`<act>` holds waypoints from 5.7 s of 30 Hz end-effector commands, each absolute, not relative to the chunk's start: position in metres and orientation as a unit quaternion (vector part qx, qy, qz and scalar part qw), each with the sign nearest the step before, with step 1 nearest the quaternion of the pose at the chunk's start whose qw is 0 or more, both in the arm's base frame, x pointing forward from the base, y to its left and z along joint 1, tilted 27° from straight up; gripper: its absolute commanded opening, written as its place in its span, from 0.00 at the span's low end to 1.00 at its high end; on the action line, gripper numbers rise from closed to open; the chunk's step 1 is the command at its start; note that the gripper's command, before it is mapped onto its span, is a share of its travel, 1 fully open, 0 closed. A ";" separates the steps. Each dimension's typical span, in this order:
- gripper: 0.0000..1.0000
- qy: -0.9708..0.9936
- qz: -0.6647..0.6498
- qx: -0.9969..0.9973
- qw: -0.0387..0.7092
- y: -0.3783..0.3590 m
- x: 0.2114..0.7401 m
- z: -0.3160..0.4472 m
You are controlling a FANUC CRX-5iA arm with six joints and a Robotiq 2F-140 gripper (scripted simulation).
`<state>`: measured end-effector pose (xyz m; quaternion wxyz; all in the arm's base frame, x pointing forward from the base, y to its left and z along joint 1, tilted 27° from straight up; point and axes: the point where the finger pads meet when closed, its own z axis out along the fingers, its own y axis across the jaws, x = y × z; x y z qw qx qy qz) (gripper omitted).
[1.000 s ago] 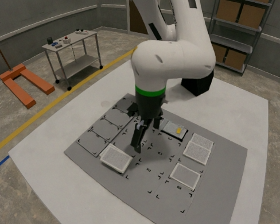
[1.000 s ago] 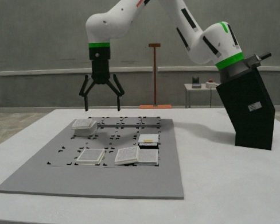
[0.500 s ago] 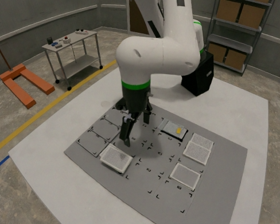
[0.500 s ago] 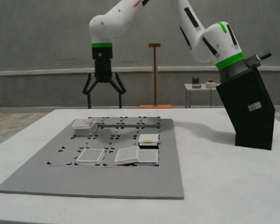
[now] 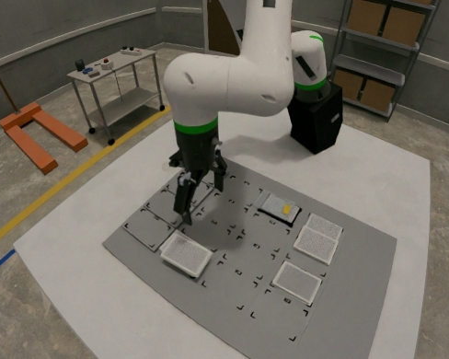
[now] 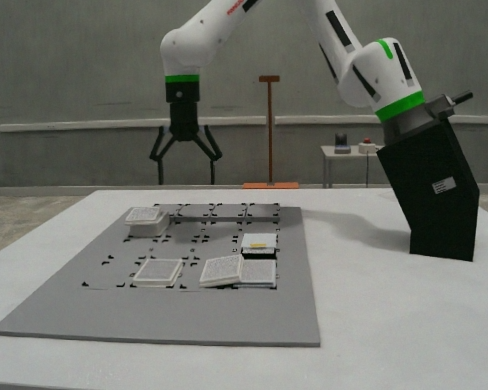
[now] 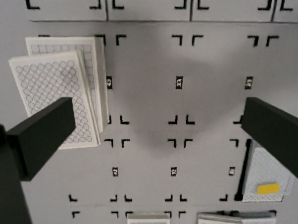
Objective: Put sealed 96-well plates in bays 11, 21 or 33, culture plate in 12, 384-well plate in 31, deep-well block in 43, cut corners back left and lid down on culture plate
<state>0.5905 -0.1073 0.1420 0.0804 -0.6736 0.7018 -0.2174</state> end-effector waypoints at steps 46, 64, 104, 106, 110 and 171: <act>1.00 0.701 -0.217 -0.674 0.081 -0.148 0.588 0.151; 1.00 0.701 -0.217 -0.674 0.081 -0.148 0.613 0.162; 1.00 0.701 -0.217 -0.674 0.081 -0.148 0.685 0.195; 1.00 0.701 -0.217 -0.674 0.081 -0.148 0.685 0.195; 1.00 0.701 -0.217 -0.674 0.081 -0.148 0.685 0.195; 0.70 0.701 -0.217 -0.674 0.081 -0.091 0.600 0.125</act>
